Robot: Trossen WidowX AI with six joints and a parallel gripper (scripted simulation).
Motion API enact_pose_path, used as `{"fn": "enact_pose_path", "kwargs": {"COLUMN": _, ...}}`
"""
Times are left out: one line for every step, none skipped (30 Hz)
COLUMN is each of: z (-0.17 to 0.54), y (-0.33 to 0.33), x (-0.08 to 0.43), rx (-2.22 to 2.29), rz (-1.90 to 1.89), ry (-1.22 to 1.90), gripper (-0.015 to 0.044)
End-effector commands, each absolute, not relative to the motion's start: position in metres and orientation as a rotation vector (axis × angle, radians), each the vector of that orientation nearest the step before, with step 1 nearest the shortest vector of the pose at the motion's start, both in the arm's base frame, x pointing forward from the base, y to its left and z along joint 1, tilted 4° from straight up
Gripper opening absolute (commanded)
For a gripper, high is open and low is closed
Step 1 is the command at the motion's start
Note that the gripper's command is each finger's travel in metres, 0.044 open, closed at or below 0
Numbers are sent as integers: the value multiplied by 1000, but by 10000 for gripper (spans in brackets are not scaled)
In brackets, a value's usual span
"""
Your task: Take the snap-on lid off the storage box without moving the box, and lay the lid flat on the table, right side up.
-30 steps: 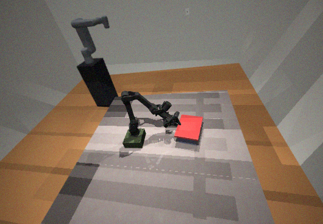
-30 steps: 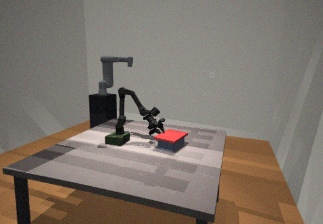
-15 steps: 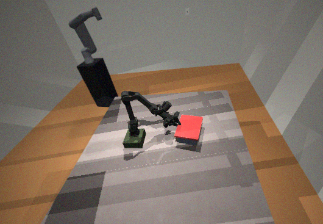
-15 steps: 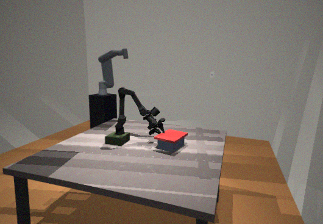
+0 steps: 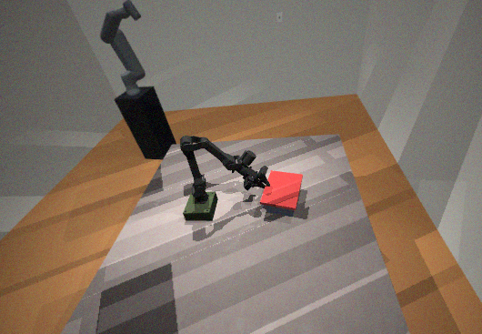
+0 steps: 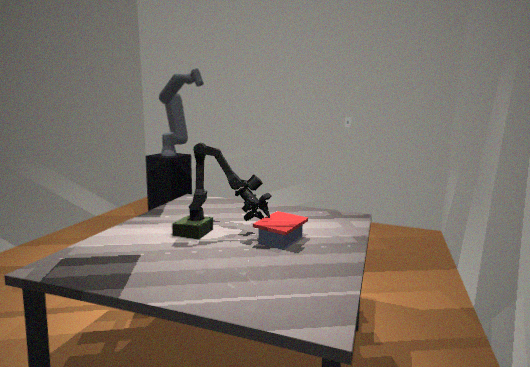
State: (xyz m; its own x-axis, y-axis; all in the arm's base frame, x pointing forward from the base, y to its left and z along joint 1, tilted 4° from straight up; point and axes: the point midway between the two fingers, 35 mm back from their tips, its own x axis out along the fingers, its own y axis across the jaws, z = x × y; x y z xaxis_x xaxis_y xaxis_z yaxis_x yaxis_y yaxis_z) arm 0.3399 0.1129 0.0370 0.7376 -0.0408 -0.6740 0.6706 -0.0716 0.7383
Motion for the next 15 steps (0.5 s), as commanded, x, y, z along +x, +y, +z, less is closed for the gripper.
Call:
{"fn": "enact_pose_path", "kwargs": {"z": 39, "y": 113, "x": 340, "rx": 1545, "rz": -633, "ry": 529, "gripper": 0}}
{"fn": "enact_pose_path", "kwargs": {"z": 39, "y": 113, "x": 340, "rx": 1545, "rz": -633, "ry": 529, "gripper": 0}}
{"fn": "enact_pose_path", "kwargs": {"z": 39, "y": 113, "x": 340, "rx": 1545, "rz": -633, "ry": 529, "gripper": 0}}
{"fn": "enact_pose_path", "kwargs": {"z": 39, "y": 113, "x": 340, "rx": 1545, "rz": -633, "ry": 529, "gripper": 0}}
{"fn": "enact_pose_path", "kwargs": {"z": 40, "y": 113, "x": 340, "rx": 1545, "rz": -633, "ry": 529, "gripper": 0}}
{"fn": "enact_pose_path", "kwargs": {"z": 40, "y": 113, "x": 340, "rx": 1545, "rz": -633, "ry": 529, "gripper": 0}}
{"fn": "enact_pose_path", "kwargs": {"z": 40, "y": 113, "x": 339, "rx": 1545, "rz": -633, "ry": 529, "gripper": 0}}
{"fn": "enact_pose_path", "kwargs": {"z": 40, "y": 113, "x": 339, "rx": 1545, "rz": -633, "ry": 529, "gripper": 0}}
{"fn": "enact_pose_path", "kwargs": {"z": 40, "y": 112, "x": 339, "rx": 1545, "rz": -633, "ry": 529, "gripper": 0}}
{"fn": "enact_pose_path", "kwargs": {"z": 41, "y": 112, "x": 339, "rx": 1545, "rz": -633, "ry": 529, "gripper": 0}}
{"fn": "enact_pose_path", "kwargs": {"z": 41, "y": 112, "x": 339, "rx": 1545, "rz": -633, "ry": 529, "gripper": 0}}
{"fn": "enact_pose_path", "kwargs": {"z": 41, "y": 112, "x": 339, "rx": 1545, "rz": -633, "ry": 529, "gripper": 0}}
{"fn": "enact_pose_path", "kwargs": {"z": 41, "y": 112, "x": 339, "rx": 1545, "rz": -633, "ry": 529, "gripper": 0}}
{"fn": "enact_pose_path", "kwargs": {"z": 41, "y": 112, "x": 339, "rx": 1545, "rz": -633, "ry": 529, "gripper": 0}}
{"fn": "enact_pose_path", "kwargs": {"z": 42, "y": 112, "x": 339, "rx": 1545, "rz": -633, "ry": 529, "gripper": 0}}
